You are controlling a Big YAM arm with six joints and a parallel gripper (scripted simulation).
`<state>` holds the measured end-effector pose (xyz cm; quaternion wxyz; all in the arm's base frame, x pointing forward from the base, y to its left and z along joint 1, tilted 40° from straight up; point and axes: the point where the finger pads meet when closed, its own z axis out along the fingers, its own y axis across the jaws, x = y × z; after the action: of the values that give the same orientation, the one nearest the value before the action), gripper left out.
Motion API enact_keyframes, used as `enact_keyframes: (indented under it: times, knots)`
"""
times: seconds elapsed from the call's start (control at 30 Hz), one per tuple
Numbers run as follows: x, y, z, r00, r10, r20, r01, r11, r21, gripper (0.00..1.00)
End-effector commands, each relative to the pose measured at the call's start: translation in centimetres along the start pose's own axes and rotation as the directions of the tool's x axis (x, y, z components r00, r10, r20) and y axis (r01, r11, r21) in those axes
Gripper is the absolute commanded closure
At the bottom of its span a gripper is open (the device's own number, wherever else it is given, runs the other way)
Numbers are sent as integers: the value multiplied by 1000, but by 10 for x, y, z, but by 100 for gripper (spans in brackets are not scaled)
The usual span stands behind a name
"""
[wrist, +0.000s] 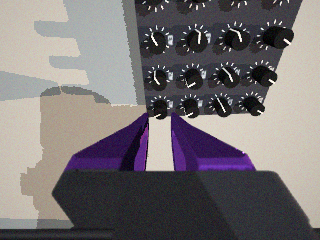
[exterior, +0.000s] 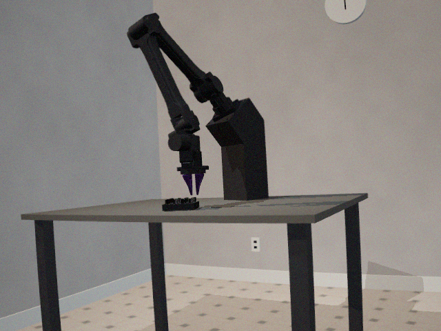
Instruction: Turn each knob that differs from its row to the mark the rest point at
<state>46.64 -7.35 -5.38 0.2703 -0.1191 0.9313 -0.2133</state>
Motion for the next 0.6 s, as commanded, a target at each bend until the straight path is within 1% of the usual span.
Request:
enact_keyframes:
  times: [0.0,0.2,0.33,0.57]
  knots:
    - [5,-3,4,1000,1,-1,-1,1000,2,81]
    - [14,0,3,1000,-4,-11,4,1000,-3,81]
    - [9,-3,4,1000,1,-2,-1,1000,2,81]
    - [8,-2,3,1000,0,1,0,1000,1,81]
